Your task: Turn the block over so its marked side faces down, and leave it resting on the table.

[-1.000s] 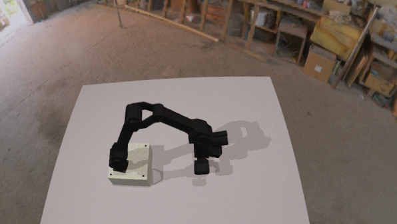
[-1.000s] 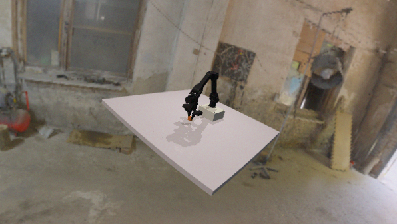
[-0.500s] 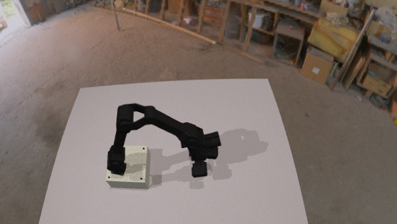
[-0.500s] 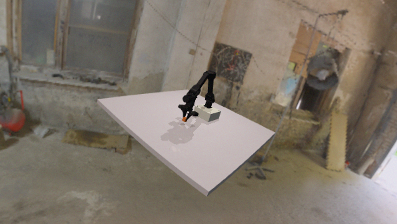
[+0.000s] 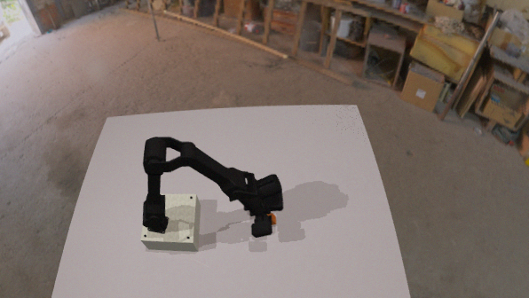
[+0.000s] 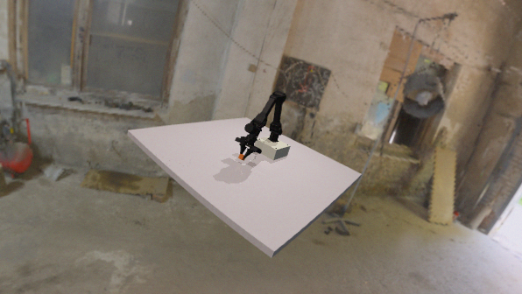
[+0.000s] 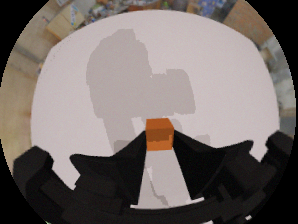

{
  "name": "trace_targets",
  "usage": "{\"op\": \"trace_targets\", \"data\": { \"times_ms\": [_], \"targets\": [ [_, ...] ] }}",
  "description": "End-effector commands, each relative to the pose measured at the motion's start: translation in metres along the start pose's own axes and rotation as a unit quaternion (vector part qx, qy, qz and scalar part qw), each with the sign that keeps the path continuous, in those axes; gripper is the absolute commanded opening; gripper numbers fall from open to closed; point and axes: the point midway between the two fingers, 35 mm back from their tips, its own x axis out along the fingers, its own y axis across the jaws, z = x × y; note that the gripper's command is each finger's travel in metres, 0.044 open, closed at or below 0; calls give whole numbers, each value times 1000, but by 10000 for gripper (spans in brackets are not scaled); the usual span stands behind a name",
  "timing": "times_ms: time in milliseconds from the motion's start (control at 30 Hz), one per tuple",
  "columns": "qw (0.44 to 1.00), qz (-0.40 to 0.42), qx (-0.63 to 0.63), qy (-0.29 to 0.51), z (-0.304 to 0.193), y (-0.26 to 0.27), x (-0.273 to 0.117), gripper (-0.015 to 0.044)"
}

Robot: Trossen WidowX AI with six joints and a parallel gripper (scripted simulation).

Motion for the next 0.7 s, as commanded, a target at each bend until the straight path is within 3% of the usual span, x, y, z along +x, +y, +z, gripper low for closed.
{"op": "trace_targets", "data": {
  "times_ms": [0,667],
  "targets": [
    [1000,-3,3,-28,-5,-1,-1,0],
    [990,-2,-2,-144,-7,0,22,0]
  ]
}}
